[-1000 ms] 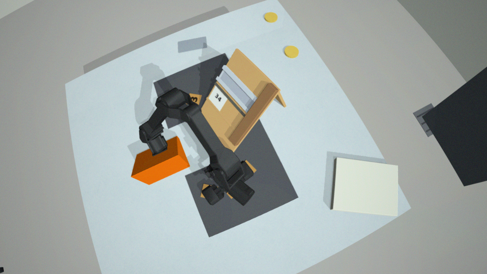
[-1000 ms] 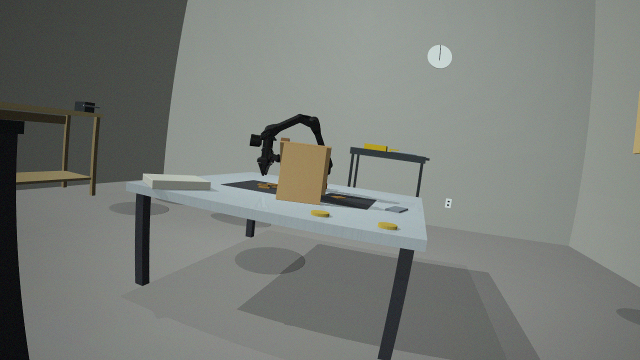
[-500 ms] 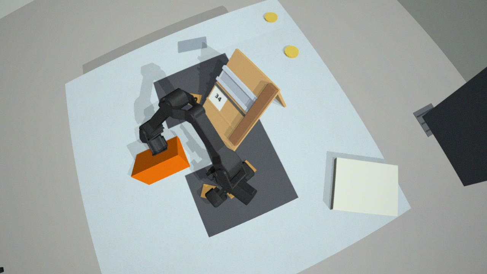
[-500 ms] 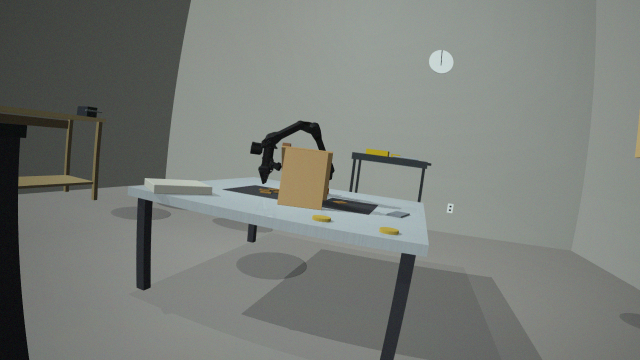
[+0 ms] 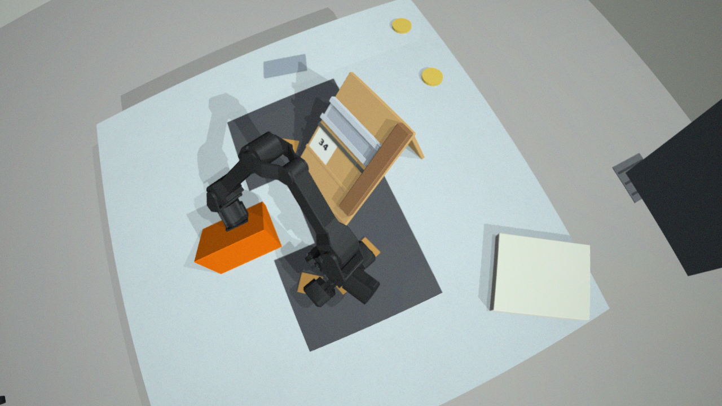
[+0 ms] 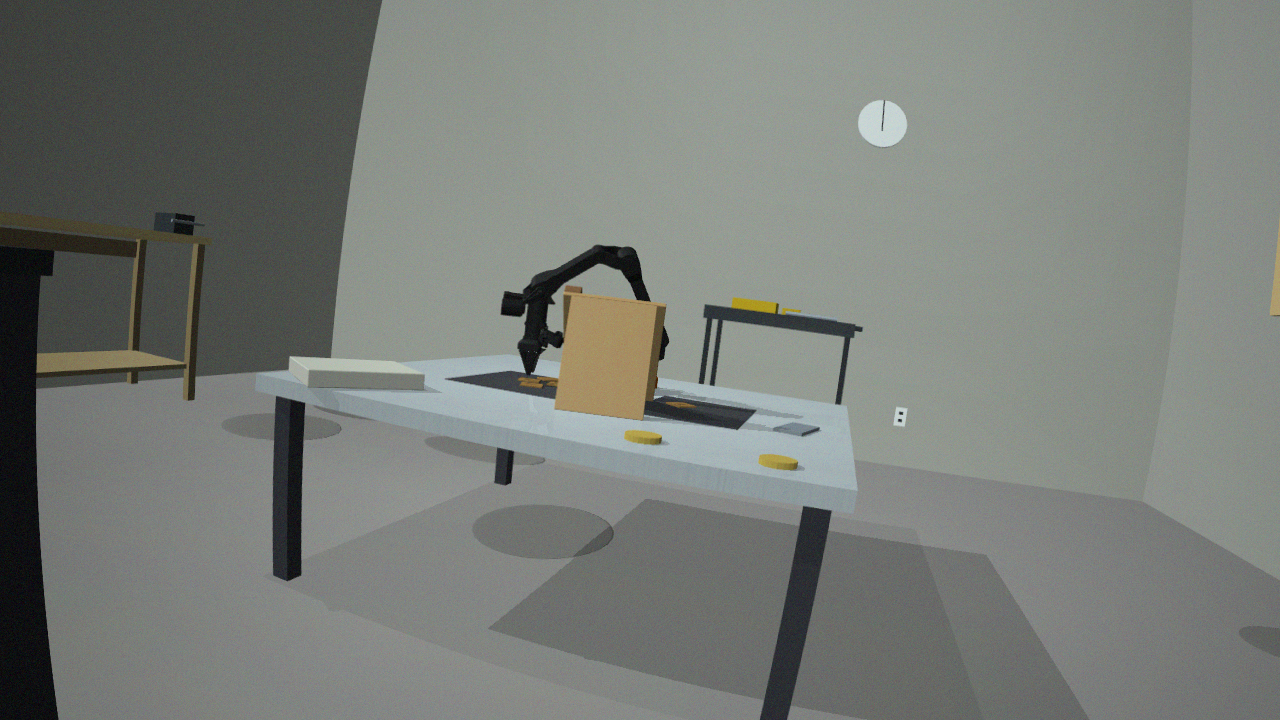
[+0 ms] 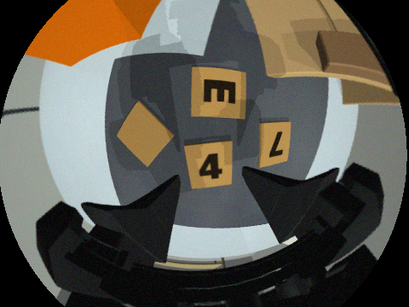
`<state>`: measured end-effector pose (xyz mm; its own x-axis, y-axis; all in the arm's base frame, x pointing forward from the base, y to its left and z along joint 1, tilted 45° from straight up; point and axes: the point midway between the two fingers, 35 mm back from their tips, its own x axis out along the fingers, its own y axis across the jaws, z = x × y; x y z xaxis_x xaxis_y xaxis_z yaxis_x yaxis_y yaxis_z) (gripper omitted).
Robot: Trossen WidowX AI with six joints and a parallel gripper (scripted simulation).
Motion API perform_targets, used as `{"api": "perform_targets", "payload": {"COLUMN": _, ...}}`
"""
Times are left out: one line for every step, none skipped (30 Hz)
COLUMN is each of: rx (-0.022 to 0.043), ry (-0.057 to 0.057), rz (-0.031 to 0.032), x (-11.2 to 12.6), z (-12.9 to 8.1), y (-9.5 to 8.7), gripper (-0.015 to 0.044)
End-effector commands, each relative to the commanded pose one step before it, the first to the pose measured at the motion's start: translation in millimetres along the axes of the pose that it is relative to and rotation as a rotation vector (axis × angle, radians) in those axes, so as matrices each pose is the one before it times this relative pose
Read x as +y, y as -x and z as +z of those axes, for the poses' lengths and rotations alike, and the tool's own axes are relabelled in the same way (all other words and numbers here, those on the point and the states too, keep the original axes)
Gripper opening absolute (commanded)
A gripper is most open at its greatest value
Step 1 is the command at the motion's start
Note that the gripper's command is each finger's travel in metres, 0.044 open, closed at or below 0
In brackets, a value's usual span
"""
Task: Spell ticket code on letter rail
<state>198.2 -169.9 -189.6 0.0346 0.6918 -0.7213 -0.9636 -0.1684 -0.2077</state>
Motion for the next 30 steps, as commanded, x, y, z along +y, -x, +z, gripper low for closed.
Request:
{"api": "perform_targets", "payload": {"rx": -0.00286, "ry": -0.0045, "rz": -0.00501, "x": -0.66, "z": 0.74, "y": -1.2, "gripper": 0.034}}
{"api": "perform_targets", "payload": {"rx": -0.00001, "ry": 0.0, "rz": -0.00001, "x": -0.01, "z": -0.01, "y": -0.5, "gripper": 0.034}}
{"api": "perform_targets", "payload": {"rx": -0.00001, "ry": 0.0, "rz": -0.00002, "x": -0.02, "z": -0.01, "y": -0.73, "gripper": 0.034}}
{"api": "perform_targets", "payload": {"rx": -0.00002, "ry": 0.0, "rz": -0.00002, "x": -0.02, "z": -0.01, "y": -0.99, "gripper": 0.034}}
{"api": "perform_targets", "payload": {"rx": -0.00003, "ry": 0.0, "rz": -0.00003, "x": -0.03, "z": -0.01, "y": -1.26, "gripper": 0.034}}
{"api": "perform_targets", "payload": {"rx": -0.00004, "ry": 0.0, "rz": -0.00004, "x": -0.03, "z": -0.01, "y": -1.52, "gripper": 0.034}}
{"api": "perform_targets", "payload": {"rx": -0.00004, "ry": 0.0, "rz": -0.00004, "x": -0.02, "z": 0.0, "y": -1.66, "gripper": 0.034}}
{"api": "perform_targets", "payload": {"rx": -0.00005, "ry": 0.0, "rz": -0.00004, "x": -0.02, "z": 0.01, "y": -1.69, "gripper": 0.034}}
{"api": "perform_targets", "payload": {"rx": -0.00005, "ry": 0.0, "rz": -0.00004, "x": -0.01, "z": 0.02, "y": -1.69, "gripper": 0.034}}
{"api": "perform_targets", "payload": {"rx": -0.00006, "ry": 0.0, "rz": -0.00004, "x": -0.01, "z": 0.02, "y": -1.68, "gripper": 0.034}}
{"api": "perform_targets", "payload": {"rx": -0.00006, "ry": 0.0, "rz": -0.00004, "x": 0.0, "z": 0.03, "y": -1.68, "gripper": 0.034}}
{"api": "perform_targets", "payload": {"rx": -0.00007, "ry": 0.0, "rz": -0.00005, "x": 0.0, "z": 0.04, "y": -1.68, "gripper": 0.034}}
{"api": "perform_targets", "payload": {"rx": -0.00007, "ry": 0.0, "rz": -0.00005, "x": 0.01, "z": 0.05, "y": -1.68, "gripper": 0.034}}
{"api": "perform_targets", "payload": {"rx": -0.00006, "ry": 0.0, "rz": -0.00004, "x": 0.01, "z": 0.05, "y": -1.39, "gripper": 0.034}}
{"api": "perform_targets", "payload": {"rx": -0.00004, "ry": 0.0, "rz": -0.00002, "x": 0.01, "z": 0.03, "y": -0.84, "gripper": 0.034}}
{"api": "perform_targets", "payload": {"rx": -0.00001, "ry": 0.0, "rz": -0.00001, "x": 0.0, "z": 0.01, "y": -0.28, "gripper": 0.034}}
{"api": "perform_targets", "payload": {"rx": 0.0, "ry": 0.0, "rz": 0.0, "x": 0.0, "z": 0.0, "y": 0.0, "gripper": 0.034}}
{"api": "perform_targets", "payload": {"rx": 0.0, "ry": 0.0, "rz": 0.0, "x": 0.0, "z": 0.0, "y": 0.0, "gripper": 0.034}}
{"api": "perform_targets", "payload": {"rx": 0.0, "ry": 0.0, "rz": 0.0, "x": 0.0, "z": 0.0, "y": 0.0, "gripper": 0.034}}
{"api": "perform_targets", "payload": {"rx": 0.0, "ry": 0.0, "rz": 0.0, "x": 0.0, "z": 0.0, "y": 0.0, "gripper": 0.034}}
{"api": "perform_targets", "payload": {"rx": 0.0, "ry": 0.0, "rz": 0.0, "x": 0.0, "z": 0.0, "y": 0.0, "gripper": 0.034}}
{"api": "perform_targets", "payload": {"rx": 0.0, "ry": 0.0, "rz": 0.0, "x": 0.0, "z": 0.0, "y": 0.0, "gripper": 0.034}}
{"api": "perform_targets", "payload": {"rx": 0.0, "ry": 0.0, "rz": 0.0, "x": 0.0, "z": 0.0, "y": 0.0, "gripper": 0.034}}
{"api": "perform_targets", "payload": {"rx": 0.0, "ry": 0.0, "rz": 0.0, "x": 0.0, "z": 0.0, "y": 0.0, "gripper": 0.034}}
{"api": "perform_targets", "payload": {"rx": 0.0, "ry": 0.0, "rz": 0.0, "x": 0.0, "z": 0.0, "y": 0.0, "gripper": 0.034}}
{"api": "perform_targets", "payload": {"rx": 0.0, "ry": 0.0, "rz": 0.0, "x": 0.0, "z": 0.0, "y": 0.0, "gripper": 0.034}}
{"api": "perform_targets", "payload": {"rx": 0.0, "ry": 0.0, "rz": 0.0, "x": 0.0, "z": 0.0, "y": 0.0, "gripper": 0.034}}
{"api": "perform_targets", "payload": {"rx": 0.0, "ry": 0.0, "rz": 0.0, "x": 0.0, "z": 0.0, "y": 0.0, "gripper": 0.034}}
{"api": "perform_targets", "payload": {"rx": 0.0, "ry": 0.0, "rz": 0.0, "x": 0.0, "z": 0.0, "y": 0.0, "gripper": 0.034}}
{"api": "perform_targets", "payload": {"rx": 0.0, "ry": 0.0, "rz": 0.0, "x": 0.0, "z": 0.0, "y": 0.0, "gripper": 0.034}}
